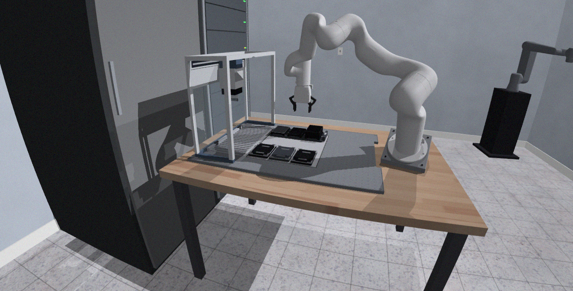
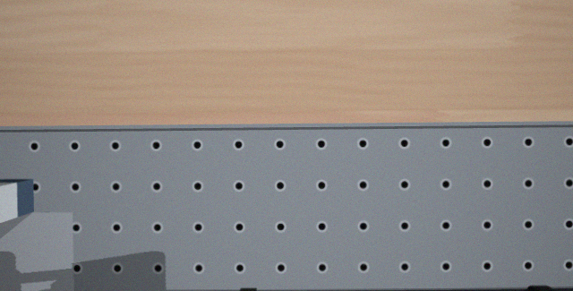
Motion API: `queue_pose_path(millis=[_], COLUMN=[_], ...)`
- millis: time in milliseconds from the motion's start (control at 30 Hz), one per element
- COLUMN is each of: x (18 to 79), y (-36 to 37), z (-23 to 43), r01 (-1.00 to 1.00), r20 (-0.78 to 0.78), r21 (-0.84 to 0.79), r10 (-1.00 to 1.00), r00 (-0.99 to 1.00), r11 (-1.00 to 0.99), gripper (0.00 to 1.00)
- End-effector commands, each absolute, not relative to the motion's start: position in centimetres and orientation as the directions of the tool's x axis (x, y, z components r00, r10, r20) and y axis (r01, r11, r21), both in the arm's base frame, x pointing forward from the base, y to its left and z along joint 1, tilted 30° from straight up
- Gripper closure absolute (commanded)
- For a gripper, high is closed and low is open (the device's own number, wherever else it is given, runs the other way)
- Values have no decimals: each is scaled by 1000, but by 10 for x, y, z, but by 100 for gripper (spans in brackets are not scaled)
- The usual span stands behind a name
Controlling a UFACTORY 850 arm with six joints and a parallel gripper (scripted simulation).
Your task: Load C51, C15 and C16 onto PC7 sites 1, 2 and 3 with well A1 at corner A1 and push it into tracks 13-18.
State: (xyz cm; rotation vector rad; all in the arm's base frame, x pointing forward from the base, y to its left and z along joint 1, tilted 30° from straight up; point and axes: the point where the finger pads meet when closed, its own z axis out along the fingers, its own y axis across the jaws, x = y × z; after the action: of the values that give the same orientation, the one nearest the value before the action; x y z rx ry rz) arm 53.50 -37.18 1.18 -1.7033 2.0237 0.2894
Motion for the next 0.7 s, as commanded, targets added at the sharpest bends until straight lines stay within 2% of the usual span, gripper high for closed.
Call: queue_pose_path(millis=[0, 667], x=[536, 538], y=[-376, -371], z=[11, 1], r01=[-969, -969], r20=[-483, -483], r21=[-141, -141], r10=[-868, -868], r00=[-113, -113], r11=[204, 204], gripper=[0, 0])
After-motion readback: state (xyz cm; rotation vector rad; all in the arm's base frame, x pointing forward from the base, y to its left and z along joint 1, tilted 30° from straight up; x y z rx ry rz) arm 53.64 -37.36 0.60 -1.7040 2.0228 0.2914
